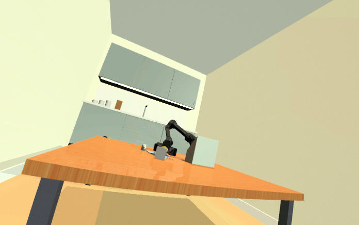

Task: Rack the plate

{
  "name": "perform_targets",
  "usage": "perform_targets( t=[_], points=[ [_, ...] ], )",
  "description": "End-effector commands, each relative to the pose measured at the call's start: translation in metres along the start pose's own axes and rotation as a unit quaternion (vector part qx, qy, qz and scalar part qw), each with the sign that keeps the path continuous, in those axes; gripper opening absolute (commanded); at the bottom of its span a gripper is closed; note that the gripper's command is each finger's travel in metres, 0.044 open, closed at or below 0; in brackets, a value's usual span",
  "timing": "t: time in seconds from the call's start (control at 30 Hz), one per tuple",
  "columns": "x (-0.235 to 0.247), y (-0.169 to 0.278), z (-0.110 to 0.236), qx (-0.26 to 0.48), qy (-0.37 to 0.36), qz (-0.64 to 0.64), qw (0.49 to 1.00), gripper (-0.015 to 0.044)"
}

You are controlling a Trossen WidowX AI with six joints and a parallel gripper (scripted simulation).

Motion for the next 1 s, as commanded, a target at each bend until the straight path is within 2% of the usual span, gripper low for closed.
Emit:
perform_targets(
  t=[0.0,0.1,0.6,0.87,0.97],
  points=[
    [0.000,-0.001,0.000,0.000,0.001,-0.002,1.000,0.0000],
    [0.000,-0.001,0.000,0.000,0.001,-0.002,1.000,0.0000],
    [0.000,0.000,0.000,0.000,0.001,0.001,1.000,0.0394],
    [0.000,0.000,0.000,0.000,0.001,0.001,1.000,0.0400],
    [-0.002,-0.018,0.001,0.002,-0.002,0.001,1.000,0.0400]
  ],
)
Point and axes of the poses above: the point midway between the two fingers, 35 mm back from their tips, its own z axis back along the fingers, its own x axis across the jaws, y = z × x, the point moved 4 cm from there along z, back along the fingers, and after that the axes turned 8 degrees about -z, right-handed, at the moved point
